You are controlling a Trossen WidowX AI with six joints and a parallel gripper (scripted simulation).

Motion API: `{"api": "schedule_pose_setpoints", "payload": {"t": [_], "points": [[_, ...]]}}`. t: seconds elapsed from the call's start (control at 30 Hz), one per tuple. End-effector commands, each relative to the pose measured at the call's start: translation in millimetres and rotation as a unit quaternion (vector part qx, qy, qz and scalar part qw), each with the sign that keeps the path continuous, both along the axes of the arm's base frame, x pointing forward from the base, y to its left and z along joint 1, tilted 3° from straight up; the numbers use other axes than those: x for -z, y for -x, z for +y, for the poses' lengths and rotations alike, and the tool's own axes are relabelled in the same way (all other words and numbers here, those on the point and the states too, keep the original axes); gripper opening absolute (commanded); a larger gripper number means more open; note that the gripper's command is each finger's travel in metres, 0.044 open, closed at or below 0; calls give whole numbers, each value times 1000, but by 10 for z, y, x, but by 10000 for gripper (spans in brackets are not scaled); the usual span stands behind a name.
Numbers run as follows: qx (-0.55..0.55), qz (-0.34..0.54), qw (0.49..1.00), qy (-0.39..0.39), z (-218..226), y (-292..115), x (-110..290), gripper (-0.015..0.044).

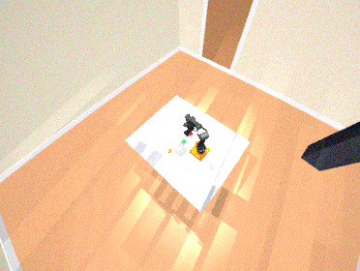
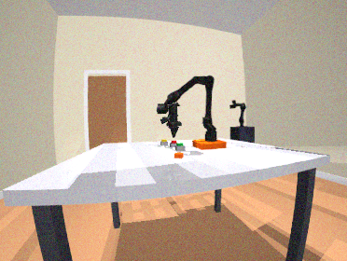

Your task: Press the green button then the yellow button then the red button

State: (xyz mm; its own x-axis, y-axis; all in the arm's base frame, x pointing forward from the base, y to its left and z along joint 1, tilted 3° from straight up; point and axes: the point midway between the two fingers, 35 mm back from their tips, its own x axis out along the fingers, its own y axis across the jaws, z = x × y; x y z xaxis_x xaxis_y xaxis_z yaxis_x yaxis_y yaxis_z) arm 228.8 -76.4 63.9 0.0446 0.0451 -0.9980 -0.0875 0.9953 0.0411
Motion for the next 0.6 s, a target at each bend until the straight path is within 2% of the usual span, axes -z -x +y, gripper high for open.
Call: {"api": "schedule_pose_setpoints", "payload": {"t": [0.0, 0.17, 0.33, 0.57], "points": [[-2, 0, 1000, 0, 234, -141, -107, 125], [-2, 0, 1000, 0, 833, -356, -281, 256], [-2, -1, 1000, -2, 1503, -404, -454, 387], [-2, -1, 1000, -8, 2464, -157, -695, 400]]}}
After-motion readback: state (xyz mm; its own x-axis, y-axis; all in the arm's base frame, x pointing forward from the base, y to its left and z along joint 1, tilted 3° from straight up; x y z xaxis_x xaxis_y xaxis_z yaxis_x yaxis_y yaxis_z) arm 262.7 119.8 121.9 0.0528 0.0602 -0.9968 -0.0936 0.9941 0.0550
